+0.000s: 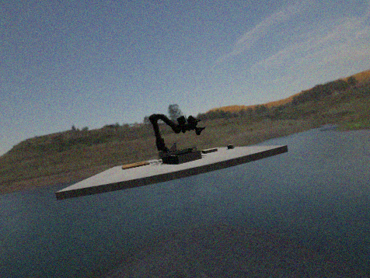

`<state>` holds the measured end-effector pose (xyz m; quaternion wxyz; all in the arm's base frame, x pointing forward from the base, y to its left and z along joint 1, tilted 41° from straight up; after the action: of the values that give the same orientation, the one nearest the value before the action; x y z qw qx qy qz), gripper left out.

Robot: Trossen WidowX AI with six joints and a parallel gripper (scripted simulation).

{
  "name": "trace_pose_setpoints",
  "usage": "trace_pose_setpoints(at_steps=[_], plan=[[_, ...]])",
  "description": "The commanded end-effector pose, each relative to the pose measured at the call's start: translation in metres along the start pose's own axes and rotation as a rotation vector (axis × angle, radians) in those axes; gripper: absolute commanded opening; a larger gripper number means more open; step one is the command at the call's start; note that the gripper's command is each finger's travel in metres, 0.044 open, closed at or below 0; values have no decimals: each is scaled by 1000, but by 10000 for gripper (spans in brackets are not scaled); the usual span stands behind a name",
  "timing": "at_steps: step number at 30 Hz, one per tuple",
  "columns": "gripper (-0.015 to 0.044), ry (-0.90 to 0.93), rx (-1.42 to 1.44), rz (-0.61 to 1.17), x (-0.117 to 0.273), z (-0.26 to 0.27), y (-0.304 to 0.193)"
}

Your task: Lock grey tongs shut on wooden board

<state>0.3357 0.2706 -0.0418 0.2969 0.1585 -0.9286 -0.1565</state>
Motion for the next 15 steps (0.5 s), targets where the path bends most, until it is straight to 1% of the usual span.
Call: trace_pose_setpoints(at_steps=[1,2,6,11,15], plan=[[426,0,0,0,0,0,0],[440,5,-1,9,-1,0,-1],[440,78,-15,138,-16,-1,-22],[440,238,-51,411,-27,-11,-68],[440,358,-85,650,-17,-26,-105]])
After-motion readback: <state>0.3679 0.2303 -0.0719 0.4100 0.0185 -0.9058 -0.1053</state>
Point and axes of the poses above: the point midway between the two fingers, 35 mm back from their tips, its own x axis back along the fingers, its own z axis across the jaws, y = z × x, the point moved 2 cm from there along x, back along the fingers, and after that the axes turned 13 degrees about -x, right-handed, at the moved point
